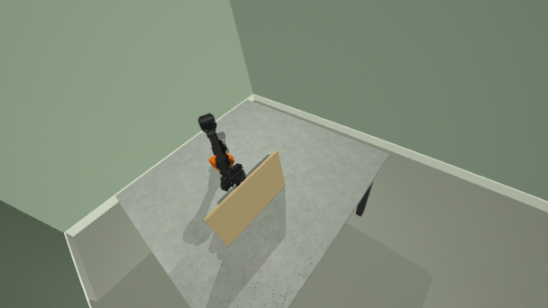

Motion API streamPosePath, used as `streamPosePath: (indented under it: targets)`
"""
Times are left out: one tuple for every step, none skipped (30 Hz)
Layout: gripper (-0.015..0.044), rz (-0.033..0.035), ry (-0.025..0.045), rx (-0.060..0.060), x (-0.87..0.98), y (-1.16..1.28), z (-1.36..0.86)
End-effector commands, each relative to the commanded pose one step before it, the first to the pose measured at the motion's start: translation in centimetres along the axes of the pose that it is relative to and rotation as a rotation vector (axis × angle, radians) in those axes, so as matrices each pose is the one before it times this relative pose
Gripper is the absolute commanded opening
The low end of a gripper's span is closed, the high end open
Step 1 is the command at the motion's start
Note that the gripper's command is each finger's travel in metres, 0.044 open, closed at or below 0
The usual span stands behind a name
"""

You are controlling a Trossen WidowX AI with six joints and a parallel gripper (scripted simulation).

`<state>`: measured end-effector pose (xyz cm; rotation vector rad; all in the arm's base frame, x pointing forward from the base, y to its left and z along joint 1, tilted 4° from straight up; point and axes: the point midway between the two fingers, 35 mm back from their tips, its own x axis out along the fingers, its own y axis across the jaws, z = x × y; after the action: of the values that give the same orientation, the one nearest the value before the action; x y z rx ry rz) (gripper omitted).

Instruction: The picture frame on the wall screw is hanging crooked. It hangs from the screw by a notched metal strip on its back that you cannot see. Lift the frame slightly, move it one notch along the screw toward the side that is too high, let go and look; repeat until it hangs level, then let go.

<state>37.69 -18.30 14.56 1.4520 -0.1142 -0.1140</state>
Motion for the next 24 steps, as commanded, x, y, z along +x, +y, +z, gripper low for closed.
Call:
streamPosePath:
  targets:
    - [0.0260,-0.00174,-0.00554,0.0043,0.023,-0.049,0.114]
    - [0.0260,0.00000,0.00000,0.0000,0.000,0.000,0.000]
    - [0.0260,0.00000,0.00000,0.0000,0.000,0.000,0.000]
    - [0.0260,0.00000,0.00000,0.0000,0.000,0.000,0.000]
    - [0.0260,0.00000,0.00000,0.0000,0.000,0.000,0.000]
    - [0.0260,0.00000,0.00000,0.0000,0.000,0.000,0.000]
    - [0.0260,0.00000,0.00000,0.0000,0.001,-0.009,0.020]
    - [0.0260,0.00000,0.00000,0.0000,0.001,-0.009,0.020]
    - [0.0260,0.00000,0.00000,0.0000,0.000,0.000,0.000]
    - [0.0253,0.00000,0.00000,0.0000,0.000,0.000,0.000]
    - [0.0247,0.00000,0.00000,0.0000,0.000,0.000,0.000]
    - [0.0240,0.00000,0.00000,0.0000,0.000,0.000,0.000]
    - [0.0233,0.00000,0.00000,0.0000,0.000,0.000,0.000]
    - [0.0227,0.00000,0.00000,0.0000,0.000,0.000,0.000]
    - [0.0220,0.00000,0.00000,0.0000,0.000,0.000,0.000]
    - [0.0213,0.00000,0.00000,0.0000,0.000,0.000,0.000]
    - [0.0207,0.00000,0.00000,0.0000,0.000,0.000,0.000]
    - [0.0200,0.00000,0.00000,0.0000,0.000,0.000,0.000]
    - [0.0193,0.00000,0.00000,0.0000,0.000,0.000,0.000]
    - [0.0187,0.00000,0.00000,0.0000,0.000,0.000,0.000]
    - [0.0180,0.00000,0.00000,0.0000,0.000,0.000,0.000]
    - [0.0173,0.00000,0.00000,0.0000,0.000,0.000,0.000]
    - [0.0167,0.00000,0.00000,0.0000,0.000,0.000,0.000]
    - [0.0160,0.00000,0.00000,0.0000,0.000,0.000,0.000]
